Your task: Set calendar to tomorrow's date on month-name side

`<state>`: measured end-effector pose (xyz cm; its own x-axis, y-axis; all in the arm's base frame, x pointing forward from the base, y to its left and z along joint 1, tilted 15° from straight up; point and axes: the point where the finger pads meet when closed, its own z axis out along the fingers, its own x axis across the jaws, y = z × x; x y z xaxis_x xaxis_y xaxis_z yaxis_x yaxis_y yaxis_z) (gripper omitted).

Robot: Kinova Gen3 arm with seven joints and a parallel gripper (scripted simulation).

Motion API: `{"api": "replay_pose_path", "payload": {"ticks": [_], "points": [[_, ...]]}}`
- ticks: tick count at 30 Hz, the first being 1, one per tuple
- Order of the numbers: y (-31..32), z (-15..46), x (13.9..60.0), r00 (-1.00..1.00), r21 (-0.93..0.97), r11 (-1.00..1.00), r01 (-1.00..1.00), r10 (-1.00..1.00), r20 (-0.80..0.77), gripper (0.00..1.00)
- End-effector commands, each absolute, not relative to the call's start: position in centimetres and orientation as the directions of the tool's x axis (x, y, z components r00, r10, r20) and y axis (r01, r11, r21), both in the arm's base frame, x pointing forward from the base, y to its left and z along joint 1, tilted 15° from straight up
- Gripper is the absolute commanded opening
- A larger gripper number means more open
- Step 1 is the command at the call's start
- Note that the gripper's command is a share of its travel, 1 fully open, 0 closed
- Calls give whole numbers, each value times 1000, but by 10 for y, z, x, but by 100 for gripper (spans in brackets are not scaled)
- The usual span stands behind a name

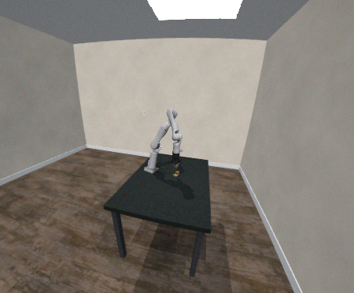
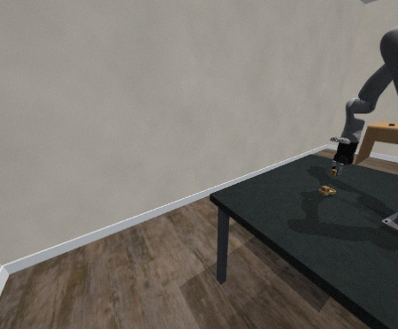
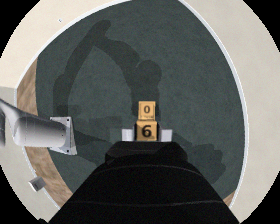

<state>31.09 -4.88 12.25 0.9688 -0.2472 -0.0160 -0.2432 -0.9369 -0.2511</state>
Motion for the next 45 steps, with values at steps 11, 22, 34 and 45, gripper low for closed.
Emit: {"api": "replay_pose_path", "payload": {"ticks": [11, 22, 34, 45], "points": [[-49, 123, 311, 969, -251, -937, -243, -248, -15, 57], [-44, 102, 312, 969, -251, -937, -243, -247, -14, 57], [-37, 70, 314, 969, -251, -937, -243, -247, -14, 57], [-34, 58, 315, 969, -251, -937, -243, -247, -14, 57]]}}
